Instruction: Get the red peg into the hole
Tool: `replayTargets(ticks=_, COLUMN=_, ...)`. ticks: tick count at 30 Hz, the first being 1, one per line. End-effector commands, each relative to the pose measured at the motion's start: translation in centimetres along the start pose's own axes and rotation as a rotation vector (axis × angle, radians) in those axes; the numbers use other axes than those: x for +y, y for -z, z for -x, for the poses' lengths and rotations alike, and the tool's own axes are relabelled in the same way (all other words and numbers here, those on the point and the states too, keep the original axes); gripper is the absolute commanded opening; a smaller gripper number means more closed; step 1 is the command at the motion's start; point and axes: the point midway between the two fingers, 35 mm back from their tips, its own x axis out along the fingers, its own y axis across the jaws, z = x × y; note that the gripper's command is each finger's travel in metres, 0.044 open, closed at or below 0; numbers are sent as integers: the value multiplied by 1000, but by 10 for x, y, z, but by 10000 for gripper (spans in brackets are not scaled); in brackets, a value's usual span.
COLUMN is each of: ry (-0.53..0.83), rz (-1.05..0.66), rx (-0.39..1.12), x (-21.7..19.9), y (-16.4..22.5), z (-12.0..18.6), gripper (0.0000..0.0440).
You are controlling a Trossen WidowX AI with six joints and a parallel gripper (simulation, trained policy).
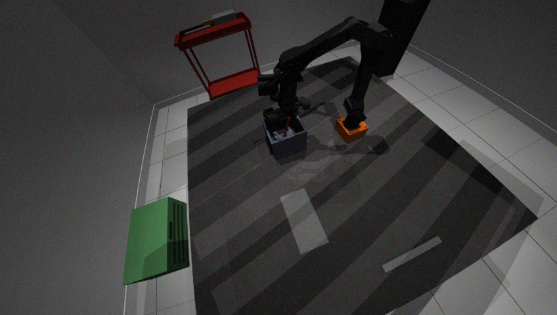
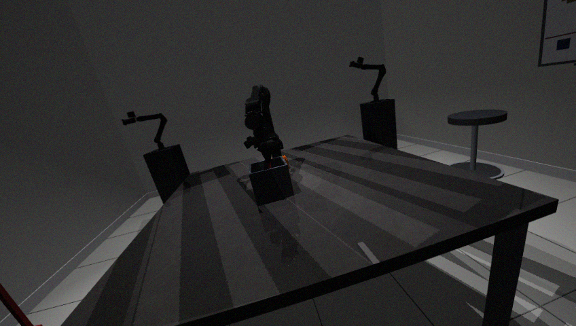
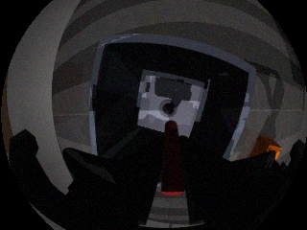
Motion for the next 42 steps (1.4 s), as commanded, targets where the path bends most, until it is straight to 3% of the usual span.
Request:
replayTargets(ticks=1, ry=13, rz=5, rx=21, x=-1, y=-1, z=-13, gripper=4)
replayTargets(ticks=19, ry=35, rz=62, rx=46, x=4, y=-9, z=-60, gripper=1)
replayTargets(ticks=21, ry=47, rz=67, rx=47, x=3, y=-10, z=-64, gripper=49)
replayTargets(ticks=26, ry=71, rz=86, rx=48, x=0, y=-11, z=-72, gripper=116)
replayTargets(ticks=36, ry=53, rz=75, rx=102, x=9, y=-17, z=-62, gripper=123)
replayTargets(ticks=42, ry=5, rz=53, rx=150, x=19, y=-21, z=-47, gripper=165)
